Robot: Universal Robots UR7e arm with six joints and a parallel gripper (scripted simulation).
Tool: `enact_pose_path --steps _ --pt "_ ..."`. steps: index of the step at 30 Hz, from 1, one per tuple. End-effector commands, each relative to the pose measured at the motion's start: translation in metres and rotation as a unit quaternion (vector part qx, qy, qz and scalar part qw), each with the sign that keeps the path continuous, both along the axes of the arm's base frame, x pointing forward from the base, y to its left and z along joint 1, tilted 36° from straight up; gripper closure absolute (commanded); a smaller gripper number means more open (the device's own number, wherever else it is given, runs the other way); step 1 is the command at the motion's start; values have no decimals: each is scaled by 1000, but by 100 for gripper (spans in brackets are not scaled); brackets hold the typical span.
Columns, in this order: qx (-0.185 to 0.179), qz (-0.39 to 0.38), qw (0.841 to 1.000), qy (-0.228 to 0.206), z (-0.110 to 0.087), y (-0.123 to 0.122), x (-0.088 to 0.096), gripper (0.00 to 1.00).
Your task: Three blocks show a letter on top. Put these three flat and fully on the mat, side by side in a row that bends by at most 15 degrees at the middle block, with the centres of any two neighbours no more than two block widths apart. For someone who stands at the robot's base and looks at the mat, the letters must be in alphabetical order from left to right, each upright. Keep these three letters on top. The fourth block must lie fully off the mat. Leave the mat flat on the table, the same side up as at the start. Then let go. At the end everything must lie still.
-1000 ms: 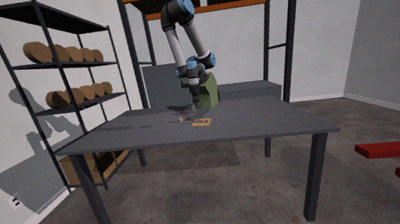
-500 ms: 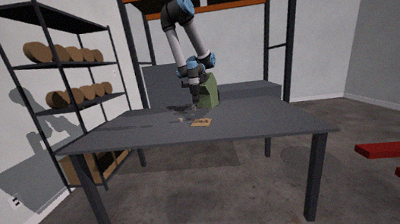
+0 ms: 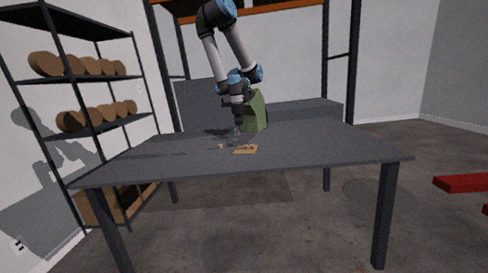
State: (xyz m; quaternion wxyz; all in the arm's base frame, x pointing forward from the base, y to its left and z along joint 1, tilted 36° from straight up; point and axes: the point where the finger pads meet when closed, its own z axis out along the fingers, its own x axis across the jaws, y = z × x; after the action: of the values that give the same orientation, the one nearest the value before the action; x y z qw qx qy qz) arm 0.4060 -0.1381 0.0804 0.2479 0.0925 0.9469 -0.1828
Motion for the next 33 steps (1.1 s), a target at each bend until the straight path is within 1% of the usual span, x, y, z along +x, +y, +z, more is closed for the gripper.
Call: enact_pose_path --steps 1,7,14,16,30,33 --pt "0 0 1000 0 -2 -1 1 51" --pt "-1 -1 1000 -1 -8 -5 6 51" --pt "-1 -1 1000 -1 -22 -12 14 51" --pt "-1 -1 1000 -1 -22 -12 14 51" --pt "-1 -1 1000 -1 -59 -29 33 51" --pt "-1 -1 1000 -1 -61 -30 35 51"
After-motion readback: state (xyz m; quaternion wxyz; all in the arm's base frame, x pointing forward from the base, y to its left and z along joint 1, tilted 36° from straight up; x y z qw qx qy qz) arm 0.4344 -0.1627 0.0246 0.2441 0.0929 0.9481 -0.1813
